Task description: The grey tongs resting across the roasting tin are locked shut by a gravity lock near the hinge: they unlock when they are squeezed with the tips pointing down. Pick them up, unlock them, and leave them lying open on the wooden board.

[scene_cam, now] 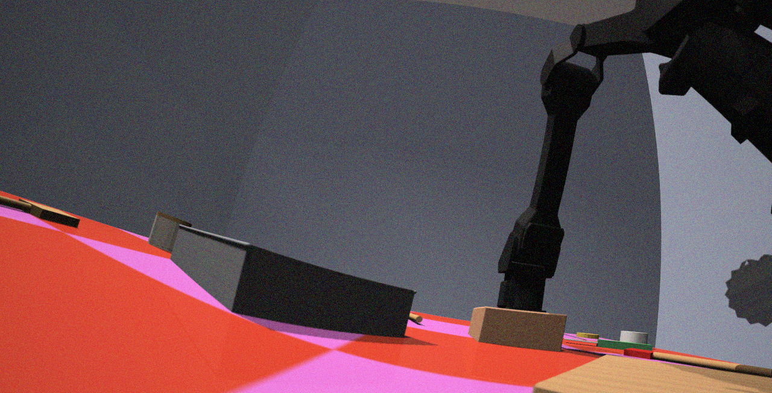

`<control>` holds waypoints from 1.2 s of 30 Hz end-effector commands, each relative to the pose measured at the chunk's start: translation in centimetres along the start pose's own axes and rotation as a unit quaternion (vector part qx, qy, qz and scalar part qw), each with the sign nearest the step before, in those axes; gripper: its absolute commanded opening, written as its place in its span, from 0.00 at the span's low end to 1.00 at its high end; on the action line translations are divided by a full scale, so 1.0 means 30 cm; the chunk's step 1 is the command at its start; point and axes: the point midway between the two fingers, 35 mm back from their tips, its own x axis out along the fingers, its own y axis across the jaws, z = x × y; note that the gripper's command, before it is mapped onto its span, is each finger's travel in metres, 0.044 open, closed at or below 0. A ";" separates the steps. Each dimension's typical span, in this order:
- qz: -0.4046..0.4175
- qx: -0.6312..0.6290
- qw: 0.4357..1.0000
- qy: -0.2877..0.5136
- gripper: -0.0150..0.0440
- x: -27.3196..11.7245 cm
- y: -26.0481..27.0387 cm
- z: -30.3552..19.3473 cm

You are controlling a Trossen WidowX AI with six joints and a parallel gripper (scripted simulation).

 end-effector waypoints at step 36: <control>0.018 -0.063 0.944 -0.323 0.00 -0.247 0.065 -0.023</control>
